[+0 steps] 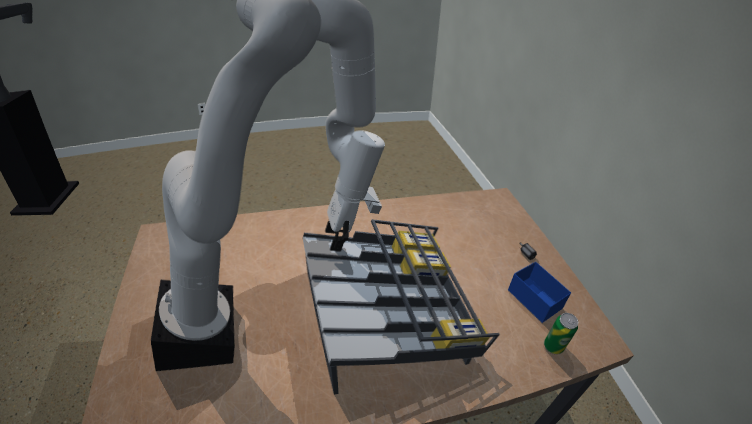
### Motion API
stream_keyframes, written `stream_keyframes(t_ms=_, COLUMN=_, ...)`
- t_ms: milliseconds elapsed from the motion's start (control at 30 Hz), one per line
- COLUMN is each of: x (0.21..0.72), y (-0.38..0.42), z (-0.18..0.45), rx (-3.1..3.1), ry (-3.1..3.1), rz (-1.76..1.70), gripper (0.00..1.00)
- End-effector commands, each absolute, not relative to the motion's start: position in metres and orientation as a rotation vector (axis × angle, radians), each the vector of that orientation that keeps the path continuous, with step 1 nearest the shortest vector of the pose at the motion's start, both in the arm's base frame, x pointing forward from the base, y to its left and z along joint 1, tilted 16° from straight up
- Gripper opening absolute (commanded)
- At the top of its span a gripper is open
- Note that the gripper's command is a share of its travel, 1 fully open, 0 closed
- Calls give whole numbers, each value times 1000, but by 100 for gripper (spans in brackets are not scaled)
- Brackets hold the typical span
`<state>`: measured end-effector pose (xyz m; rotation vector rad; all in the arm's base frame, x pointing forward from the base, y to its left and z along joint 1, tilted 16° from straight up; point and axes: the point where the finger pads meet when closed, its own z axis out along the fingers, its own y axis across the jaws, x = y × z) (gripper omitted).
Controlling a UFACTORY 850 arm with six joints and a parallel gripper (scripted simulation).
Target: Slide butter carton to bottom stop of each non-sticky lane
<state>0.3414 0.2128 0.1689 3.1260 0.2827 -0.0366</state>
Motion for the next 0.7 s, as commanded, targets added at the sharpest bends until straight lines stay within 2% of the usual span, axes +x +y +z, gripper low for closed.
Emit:
stream_keyframes(t_ms=0, x=342, y=213, z=169, rx=3127, ry=283, rz=-35, gripper=81)
stream_keyframes(t_ms=667, x=342, y=213, z=169, rx=3127, ry=283, rz=-35, gripper=83)
